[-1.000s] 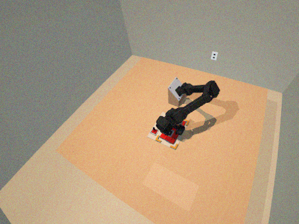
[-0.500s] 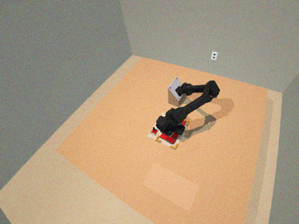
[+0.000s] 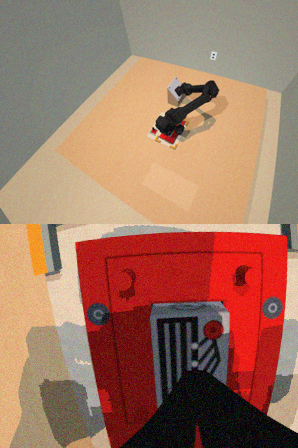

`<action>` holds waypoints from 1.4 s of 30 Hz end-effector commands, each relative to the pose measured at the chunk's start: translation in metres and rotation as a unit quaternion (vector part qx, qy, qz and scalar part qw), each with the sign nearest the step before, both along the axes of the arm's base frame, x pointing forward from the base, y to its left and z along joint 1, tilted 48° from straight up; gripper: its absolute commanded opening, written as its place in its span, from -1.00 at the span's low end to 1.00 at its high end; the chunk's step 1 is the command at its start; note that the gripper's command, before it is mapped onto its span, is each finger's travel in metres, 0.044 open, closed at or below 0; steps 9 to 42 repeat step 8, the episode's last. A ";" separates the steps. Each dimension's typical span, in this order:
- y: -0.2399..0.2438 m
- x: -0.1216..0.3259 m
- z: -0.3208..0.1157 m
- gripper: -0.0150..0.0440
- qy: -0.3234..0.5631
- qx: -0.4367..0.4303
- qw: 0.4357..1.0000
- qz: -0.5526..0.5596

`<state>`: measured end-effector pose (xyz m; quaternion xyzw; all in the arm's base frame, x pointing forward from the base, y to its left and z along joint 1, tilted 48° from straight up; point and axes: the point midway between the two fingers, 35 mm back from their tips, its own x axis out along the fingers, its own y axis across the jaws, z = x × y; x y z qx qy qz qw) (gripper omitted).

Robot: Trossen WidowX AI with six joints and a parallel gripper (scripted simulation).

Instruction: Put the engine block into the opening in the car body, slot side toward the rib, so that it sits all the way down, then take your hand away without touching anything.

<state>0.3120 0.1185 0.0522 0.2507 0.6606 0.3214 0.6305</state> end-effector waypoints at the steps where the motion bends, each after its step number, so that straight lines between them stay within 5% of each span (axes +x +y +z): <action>1: 0.000 0.000 0.001 -0.49 -0.001 0.000 1.000 0.001; 4: 0.000 0.000 0.001 -0.49 -0.001 0.000 1.000 0.001; 8: 0.000 0.000 0.001 -0.14 -0.001 0.000 1.000 0.001; 42: 0.000 0.000 0.001 -0.14 -0.001 0.000 1.000 0.001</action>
